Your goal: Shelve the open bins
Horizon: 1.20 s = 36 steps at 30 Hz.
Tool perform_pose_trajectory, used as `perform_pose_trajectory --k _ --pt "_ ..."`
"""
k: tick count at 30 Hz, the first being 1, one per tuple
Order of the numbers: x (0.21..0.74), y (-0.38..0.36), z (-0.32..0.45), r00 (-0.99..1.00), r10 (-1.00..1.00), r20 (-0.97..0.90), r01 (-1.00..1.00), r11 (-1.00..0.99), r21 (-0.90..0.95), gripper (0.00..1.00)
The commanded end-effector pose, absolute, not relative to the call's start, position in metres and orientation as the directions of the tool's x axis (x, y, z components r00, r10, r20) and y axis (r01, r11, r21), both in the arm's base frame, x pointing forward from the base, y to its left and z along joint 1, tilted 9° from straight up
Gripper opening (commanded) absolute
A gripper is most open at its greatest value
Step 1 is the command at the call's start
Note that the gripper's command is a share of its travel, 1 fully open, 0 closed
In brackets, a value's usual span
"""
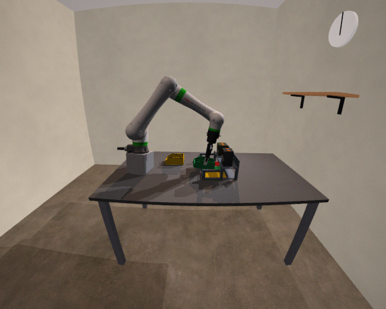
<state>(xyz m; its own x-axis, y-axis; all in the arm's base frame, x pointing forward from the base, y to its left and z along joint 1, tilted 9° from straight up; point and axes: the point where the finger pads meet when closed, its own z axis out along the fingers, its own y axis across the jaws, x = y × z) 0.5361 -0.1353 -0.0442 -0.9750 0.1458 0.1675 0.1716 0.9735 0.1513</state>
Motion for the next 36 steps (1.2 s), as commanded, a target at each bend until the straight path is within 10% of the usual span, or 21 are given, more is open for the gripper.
perform_pose_trajectory --k 1,36 --pt "0.537 -0.136 -0.044 -0.975 0.146 0.165 0.172 0.974 0.151 0.00" --pt "0.552 -0.138 -0.046 -0.979 0.152 0.133 0.172 0.974 0.151 0.00"
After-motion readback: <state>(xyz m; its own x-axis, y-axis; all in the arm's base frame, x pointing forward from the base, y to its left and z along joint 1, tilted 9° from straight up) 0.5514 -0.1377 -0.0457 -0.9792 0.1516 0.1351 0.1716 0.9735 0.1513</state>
